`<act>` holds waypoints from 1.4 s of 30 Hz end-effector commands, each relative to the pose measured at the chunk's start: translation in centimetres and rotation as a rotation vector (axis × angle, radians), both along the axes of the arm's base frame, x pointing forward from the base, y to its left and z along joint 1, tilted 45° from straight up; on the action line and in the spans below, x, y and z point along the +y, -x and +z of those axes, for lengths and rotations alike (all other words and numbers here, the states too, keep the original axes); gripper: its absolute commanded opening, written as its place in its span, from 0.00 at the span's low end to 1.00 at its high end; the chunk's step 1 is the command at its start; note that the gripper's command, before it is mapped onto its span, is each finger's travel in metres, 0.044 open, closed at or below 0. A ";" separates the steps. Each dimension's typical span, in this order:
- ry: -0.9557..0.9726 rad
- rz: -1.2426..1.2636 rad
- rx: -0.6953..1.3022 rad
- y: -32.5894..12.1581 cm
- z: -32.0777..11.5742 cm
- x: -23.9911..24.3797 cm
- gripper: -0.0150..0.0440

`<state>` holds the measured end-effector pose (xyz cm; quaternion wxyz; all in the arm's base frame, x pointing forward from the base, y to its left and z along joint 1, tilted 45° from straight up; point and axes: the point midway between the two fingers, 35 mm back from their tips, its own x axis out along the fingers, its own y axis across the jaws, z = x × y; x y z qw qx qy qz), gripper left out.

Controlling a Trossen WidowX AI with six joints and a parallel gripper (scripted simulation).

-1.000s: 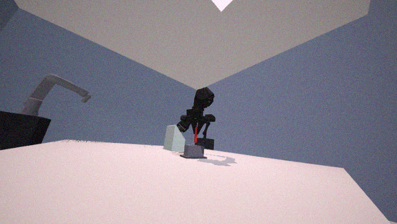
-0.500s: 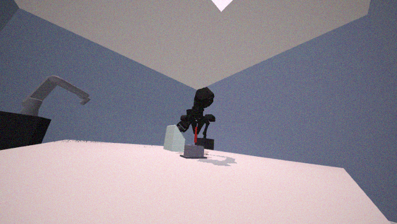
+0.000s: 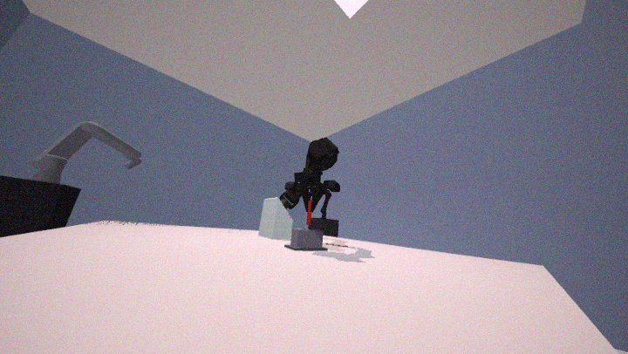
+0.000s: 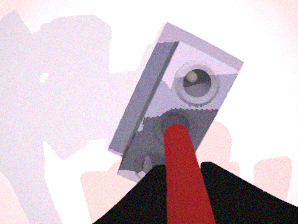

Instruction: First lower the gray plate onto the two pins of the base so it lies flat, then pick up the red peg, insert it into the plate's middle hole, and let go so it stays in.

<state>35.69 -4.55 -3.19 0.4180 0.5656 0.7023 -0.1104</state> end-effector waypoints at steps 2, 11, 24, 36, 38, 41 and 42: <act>0.001 0.004 0.001 0.1 -0.2 0.1 0.25; 0.003 0.006 0.003 0.1 -1.1 1.1 0.25; 0.011 0.010 -0.006 -0.1 -1.1 1.2 0.25; 0.011 0.010 -0.006 0.0 -1.2 1.4 0.25; 0.011 0.010 -0.006 0.0 -1.2 1.5 0.25; 0.011 0.010 -0.006 0.0 -1.2 1.5 0.25; 0.011 0.010 -0.006 0.0 -1.2 1.6 0.25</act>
